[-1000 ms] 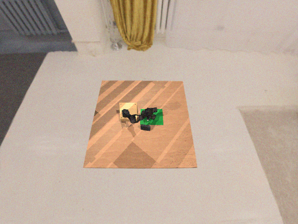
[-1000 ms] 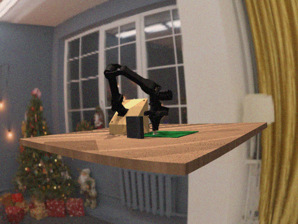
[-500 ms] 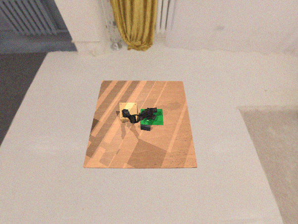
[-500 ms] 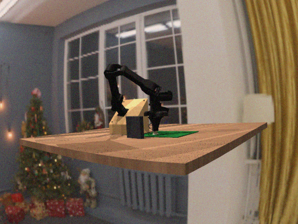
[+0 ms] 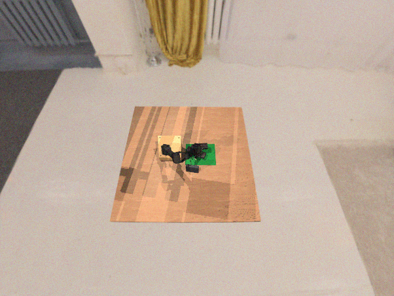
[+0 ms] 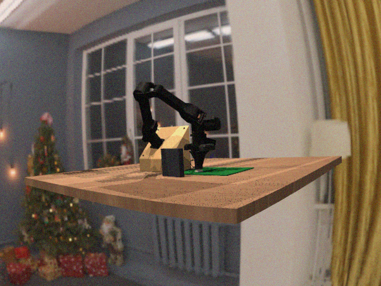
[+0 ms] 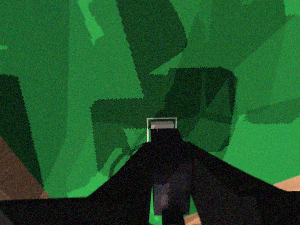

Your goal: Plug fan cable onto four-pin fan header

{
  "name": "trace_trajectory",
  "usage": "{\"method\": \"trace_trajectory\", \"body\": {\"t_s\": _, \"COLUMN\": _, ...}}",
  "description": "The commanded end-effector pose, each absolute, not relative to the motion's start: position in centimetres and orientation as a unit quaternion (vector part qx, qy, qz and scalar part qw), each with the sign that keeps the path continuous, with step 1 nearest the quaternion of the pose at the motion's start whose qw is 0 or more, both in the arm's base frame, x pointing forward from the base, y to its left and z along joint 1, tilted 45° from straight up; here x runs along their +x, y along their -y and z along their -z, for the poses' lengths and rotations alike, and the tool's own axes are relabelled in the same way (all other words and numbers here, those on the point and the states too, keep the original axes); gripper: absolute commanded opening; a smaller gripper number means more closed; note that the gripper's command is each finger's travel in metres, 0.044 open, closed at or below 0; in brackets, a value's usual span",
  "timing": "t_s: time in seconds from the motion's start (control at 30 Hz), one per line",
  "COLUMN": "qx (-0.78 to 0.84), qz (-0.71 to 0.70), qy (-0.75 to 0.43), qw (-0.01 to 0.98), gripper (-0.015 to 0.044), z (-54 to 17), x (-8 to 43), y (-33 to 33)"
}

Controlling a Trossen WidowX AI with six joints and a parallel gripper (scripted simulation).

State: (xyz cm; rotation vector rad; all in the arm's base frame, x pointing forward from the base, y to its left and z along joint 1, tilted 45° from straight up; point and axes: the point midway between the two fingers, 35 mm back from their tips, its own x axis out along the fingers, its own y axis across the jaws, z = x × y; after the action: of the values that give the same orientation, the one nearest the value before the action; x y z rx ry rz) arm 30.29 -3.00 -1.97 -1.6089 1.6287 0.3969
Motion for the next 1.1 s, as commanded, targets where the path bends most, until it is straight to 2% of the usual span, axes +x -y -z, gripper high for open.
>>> {"method": "trace_trajectory", "body": {"t_s": 0.0, "qx": -0.637, "qz": -0.157, "qy": -0.643, "qw": 0.396, "gripper": 0.0000, "z": 2.2, "x": 30.3, "y": 3.3}}
{"method": "trace_trajectory", "body": {"t_s": 0.37, "qx": -0.637, "qz": -0.157, "qy": -0.643, "qw": 0.396, "gripper": 0.0000, "z": 2.7, "x": 30.4, "y": 3.7}}
{"method": "trace_trajectory", "body": {"t_s": 0.7, "qx": -0.636, "qz": -0.157, "qy": -0.642, "qw": 0.397, "gripper": 0.0260, "z": 2.4, "x": 30.3, "y": 3.4}}
{"method": "trace_trajectory", "body": {"t_s": 1.07, "qx": -0.636, "qz": -0.158, "qy": -0.643, "qw": 0.397, "gripper": 0.0260, "z": -1.4, "x": 29.7, "y": -0.5}}
